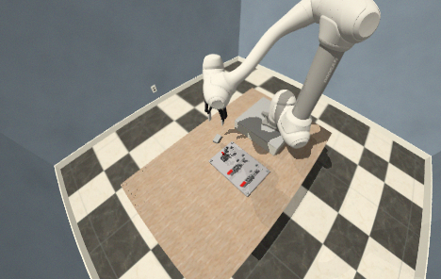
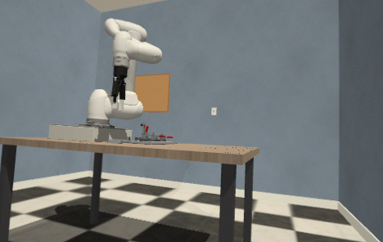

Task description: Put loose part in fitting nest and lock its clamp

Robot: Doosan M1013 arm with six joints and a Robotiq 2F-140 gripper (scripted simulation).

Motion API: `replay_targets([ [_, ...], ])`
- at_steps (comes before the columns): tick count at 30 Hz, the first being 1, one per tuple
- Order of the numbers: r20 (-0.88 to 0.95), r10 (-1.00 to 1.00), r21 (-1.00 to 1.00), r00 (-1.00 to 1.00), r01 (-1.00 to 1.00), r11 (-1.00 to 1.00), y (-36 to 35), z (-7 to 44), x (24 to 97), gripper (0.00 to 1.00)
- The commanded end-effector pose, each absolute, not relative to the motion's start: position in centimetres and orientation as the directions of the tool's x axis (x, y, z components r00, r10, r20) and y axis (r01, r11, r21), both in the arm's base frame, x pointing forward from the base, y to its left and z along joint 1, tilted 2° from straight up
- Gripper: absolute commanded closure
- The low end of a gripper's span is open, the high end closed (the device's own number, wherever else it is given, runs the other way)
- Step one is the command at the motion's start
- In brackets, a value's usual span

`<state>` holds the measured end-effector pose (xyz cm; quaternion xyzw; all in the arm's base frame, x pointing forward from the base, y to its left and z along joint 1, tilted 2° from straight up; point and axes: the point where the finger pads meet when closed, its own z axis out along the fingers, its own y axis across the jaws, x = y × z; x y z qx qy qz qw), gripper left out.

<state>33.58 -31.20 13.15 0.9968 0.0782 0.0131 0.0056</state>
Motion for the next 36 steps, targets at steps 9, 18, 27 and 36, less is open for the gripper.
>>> replay_targets([
  [9, 0.025, 0.156, 0.013, 0.987, 0.156, -0.988, -31.2, 13.1, 33.6, 0.38],
  [18, 0.025, 0.156, 0.013, 0.987, 0.156, -0.988, -31.2, 13.1, 33.6, 0.38],
  [27, 0.025, 0.156, 0.013, 0.987, 0.156, -0.988, -31.2, 12.1, 33.6, 0.38],
  [36, 0.025, 0.156, 0.013, 0.987, 0.156, -0.988, -31.2, 9.0, 33.7, 0.38],
])
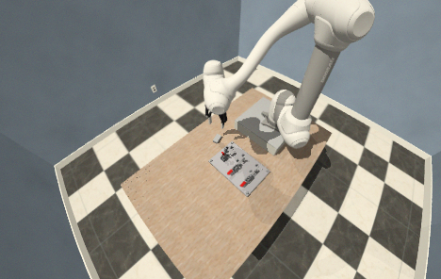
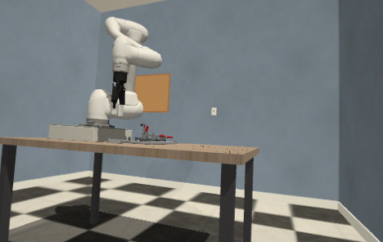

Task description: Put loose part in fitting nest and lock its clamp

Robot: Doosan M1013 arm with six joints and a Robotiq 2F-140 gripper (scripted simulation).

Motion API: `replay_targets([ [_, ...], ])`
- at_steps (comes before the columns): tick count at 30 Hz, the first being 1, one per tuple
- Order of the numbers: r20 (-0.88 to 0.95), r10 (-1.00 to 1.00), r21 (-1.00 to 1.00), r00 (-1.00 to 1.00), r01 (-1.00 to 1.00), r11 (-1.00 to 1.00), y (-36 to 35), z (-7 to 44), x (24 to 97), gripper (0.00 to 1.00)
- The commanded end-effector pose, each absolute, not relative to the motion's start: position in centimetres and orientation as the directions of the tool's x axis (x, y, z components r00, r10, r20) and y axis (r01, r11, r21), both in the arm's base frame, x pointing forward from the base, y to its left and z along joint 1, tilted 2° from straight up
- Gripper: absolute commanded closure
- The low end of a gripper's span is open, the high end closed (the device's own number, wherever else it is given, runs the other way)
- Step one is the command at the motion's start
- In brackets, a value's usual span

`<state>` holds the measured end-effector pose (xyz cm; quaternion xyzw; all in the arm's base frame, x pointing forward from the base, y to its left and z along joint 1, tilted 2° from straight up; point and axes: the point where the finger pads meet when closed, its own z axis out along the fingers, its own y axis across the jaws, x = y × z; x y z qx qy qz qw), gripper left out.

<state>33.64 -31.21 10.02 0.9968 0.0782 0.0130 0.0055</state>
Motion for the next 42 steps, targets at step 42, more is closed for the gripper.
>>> replay_targets([
  [42, 0.025, 0.156, 0.013, 0.987, 0.156, -0.988, -31.3, -1.8, 34.0, 0.38],
])
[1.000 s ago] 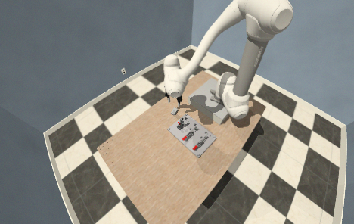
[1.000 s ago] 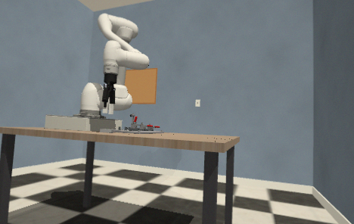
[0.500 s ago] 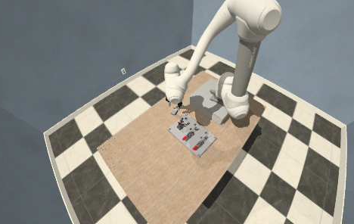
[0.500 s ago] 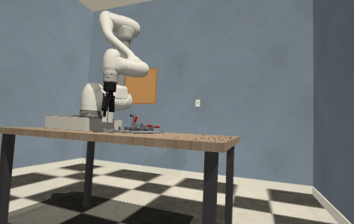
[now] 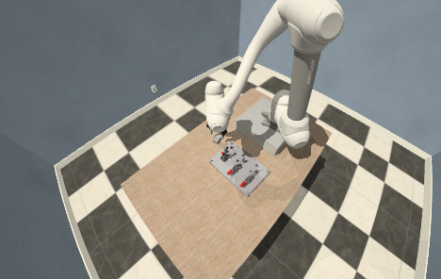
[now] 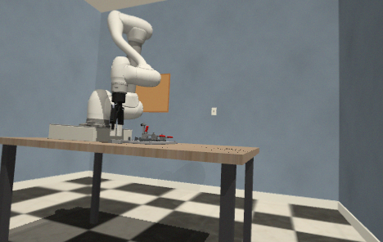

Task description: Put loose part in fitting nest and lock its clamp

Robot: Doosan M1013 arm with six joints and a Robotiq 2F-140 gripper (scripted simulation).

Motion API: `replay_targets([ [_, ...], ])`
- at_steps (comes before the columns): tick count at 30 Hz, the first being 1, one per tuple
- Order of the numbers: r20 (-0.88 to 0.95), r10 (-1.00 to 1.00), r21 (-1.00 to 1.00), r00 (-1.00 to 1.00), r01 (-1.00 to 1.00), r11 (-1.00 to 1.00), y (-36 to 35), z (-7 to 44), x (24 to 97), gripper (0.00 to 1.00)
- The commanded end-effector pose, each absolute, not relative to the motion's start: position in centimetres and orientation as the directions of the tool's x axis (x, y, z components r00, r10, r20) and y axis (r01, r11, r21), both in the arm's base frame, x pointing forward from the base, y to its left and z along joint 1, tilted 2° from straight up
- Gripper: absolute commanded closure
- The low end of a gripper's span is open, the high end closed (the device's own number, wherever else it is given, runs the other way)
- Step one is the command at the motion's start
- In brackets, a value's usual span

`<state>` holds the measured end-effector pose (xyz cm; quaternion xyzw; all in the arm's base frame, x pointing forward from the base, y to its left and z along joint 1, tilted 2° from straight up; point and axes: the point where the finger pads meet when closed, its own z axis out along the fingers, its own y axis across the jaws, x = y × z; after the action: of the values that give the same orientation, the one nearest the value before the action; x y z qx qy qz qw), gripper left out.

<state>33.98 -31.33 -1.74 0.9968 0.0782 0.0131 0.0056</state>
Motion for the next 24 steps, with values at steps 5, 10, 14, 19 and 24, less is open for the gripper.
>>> replay_targets([
  [5, 0.025, 0.156, 0.013, 0.987, 0.156, -0.988, -31.33, -1.82, 33.98, 0.38],
  [10, 0.025, 0.156, 0.013, 0.987, 0.156, -0.988, -31.33, -1.82, 33.98, 0.38],
  [14, 0.025, 0.156, 0.013, 0.987, 0.156, -0.988, -31.33, -1.82, 33.98, 0.38],
  [19, 0.025, 0.156, 0.013, 0.987, 0.156, -0.988, -31.33, -1.83, 33.98, 0.38],
  [24, 0.025, 0.156, 0.013, 0.987, 0.156, -0.988, -31.34, -2.09, 33.99, 0.38],
])
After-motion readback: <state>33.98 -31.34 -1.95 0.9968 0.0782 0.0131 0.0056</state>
